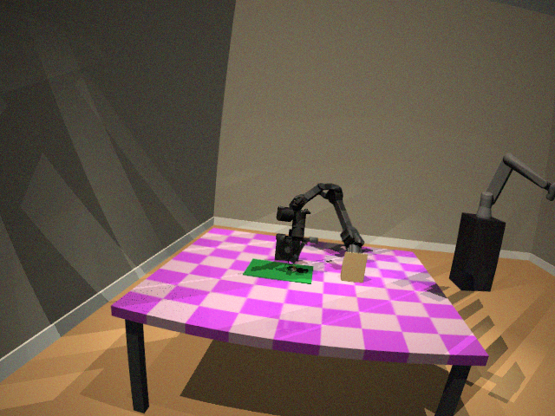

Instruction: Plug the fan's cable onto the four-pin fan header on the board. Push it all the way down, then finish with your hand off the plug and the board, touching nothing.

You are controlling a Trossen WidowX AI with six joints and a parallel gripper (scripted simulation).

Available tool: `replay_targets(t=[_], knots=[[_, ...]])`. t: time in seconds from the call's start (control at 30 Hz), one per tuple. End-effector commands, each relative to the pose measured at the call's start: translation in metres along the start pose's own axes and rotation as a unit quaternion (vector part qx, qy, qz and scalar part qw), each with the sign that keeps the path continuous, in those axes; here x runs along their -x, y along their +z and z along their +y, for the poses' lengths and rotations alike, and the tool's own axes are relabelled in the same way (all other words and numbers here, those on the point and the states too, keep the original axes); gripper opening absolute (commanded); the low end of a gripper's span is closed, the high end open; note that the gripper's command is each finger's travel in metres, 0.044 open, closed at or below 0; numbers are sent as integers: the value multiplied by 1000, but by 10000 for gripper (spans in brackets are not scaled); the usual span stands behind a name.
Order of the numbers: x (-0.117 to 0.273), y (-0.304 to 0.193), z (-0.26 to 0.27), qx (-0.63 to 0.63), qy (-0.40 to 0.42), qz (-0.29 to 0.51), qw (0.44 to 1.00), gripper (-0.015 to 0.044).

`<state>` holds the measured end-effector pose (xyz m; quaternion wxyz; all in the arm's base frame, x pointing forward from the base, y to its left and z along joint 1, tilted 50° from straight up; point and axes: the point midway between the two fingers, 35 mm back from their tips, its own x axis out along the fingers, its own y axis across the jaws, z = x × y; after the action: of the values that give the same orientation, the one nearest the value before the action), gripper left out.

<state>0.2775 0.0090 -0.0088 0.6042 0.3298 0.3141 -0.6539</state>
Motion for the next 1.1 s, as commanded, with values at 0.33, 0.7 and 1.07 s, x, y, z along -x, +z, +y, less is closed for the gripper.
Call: replay_targets(t=[0.33,0.7,1.07], knots=[[19,11,-2,106,2,-11,994,0],[25,35,-7,288,-6,-34,957,0],[31,58,-13,459,-23,-53,886,0]])
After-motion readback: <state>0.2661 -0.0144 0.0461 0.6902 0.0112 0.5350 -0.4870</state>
